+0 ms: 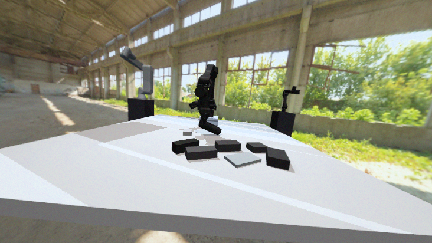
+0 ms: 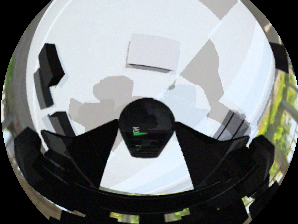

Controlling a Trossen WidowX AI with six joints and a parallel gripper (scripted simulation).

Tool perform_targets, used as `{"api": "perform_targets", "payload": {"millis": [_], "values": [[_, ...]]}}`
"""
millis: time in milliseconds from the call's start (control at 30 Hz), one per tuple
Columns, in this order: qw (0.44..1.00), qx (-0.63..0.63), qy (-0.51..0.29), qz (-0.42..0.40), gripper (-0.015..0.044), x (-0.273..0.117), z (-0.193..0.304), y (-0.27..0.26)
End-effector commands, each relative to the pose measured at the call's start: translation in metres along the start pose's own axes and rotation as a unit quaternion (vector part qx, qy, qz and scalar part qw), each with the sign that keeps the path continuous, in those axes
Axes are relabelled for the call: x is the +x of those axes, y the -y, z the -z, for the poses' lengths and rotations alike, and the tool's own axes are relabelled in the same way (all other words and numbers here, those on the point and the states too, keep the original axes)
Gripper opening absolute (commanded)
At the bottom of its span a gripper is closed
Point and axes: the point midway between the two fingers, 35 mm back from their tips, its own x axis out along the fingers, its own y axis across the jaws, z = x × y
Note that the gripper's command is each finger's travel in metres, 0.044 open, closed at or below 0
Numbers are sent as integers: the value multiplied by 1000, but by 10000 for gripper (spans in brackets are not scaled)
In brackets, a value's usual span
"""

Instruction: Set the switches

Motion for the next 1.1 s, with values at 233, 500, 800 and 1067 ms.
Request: {"api": "perform_targets", "payload": {"millis": [233,500,800,1067], "values": [[1000,1,11,-3,335,-8,8,0],[1000,1,18,-3,335,-12,14,0],[1000,1,25,-3,335,-15,18,0],[1000,2,31,-3,335,-19,24,0]]}}
